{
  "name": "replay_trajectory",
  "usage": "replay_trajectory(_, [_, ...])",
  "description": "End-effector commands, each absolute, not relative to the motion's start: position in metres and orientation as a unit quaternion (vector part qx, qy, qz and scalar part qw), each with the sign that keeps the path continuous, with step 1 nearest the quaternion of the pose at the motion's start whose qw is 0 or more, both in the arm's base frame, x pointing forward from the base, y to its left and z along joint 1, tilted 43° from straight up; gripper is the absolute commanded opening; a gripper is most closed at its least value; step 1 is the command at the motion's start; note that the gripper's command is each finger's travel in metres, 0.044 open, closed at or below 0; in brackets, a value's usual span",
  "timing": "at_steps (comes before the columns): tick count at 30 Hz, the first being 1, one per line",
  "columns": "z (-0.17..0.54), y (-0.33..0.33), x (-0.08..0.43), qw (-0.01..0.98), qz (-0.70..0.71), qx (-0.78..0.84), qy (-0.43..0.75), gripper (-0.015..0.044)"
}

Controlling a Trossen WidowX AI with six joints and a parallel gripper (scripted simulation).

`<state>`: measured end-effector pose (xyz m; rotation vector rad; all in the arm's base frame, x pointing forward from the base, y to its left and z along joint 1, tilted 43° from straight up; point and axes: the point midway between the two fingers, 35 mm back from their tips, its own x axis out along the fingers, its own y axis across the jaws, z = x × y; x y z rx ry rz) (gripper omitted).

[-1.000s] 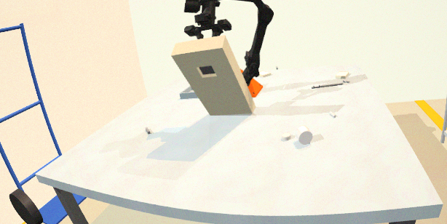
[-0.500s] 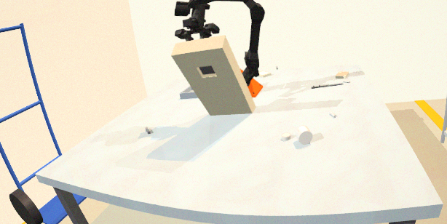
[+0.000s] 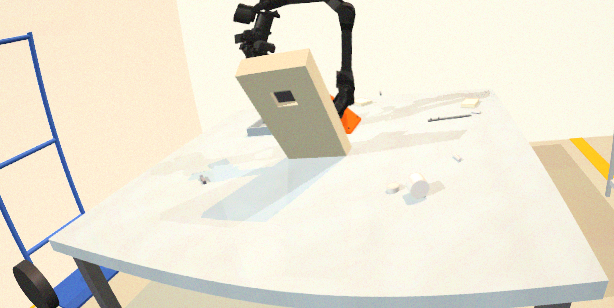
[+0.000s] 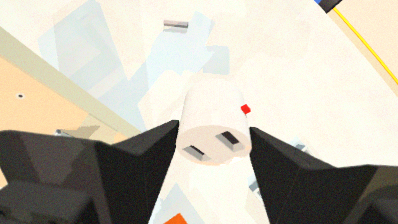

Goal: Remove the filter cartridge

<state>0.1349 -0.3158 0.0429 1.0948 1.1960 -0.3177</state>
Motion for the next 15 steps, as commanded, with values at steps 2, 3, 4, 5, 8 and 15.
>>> replay_trajectory(2, [0.019,-0.335,0.1,0.616,-0.247,0.526,0.531,0.0])
replay_trajectory(3, [0.015,-0.338,0.093,0.604,-0.267,0.533,0.529,0.0])
replay_trajectory(4, [0.011,-0.34,0.087,0.594,-0.283,0.538,0.527,0.0])
replay_trajectory(5, [0.009,-0.342,0.084,0.587,-0.293,0.541,0.526,0.0])
replay_trajectory(8, [0.009,-0.342,0.083,0.585,-0.296,0.542,0.526,0.0])
replay_trajectory(15, [0.001,-0.341,0.074,0.576,-0.309,0.545,0.526,0.0])
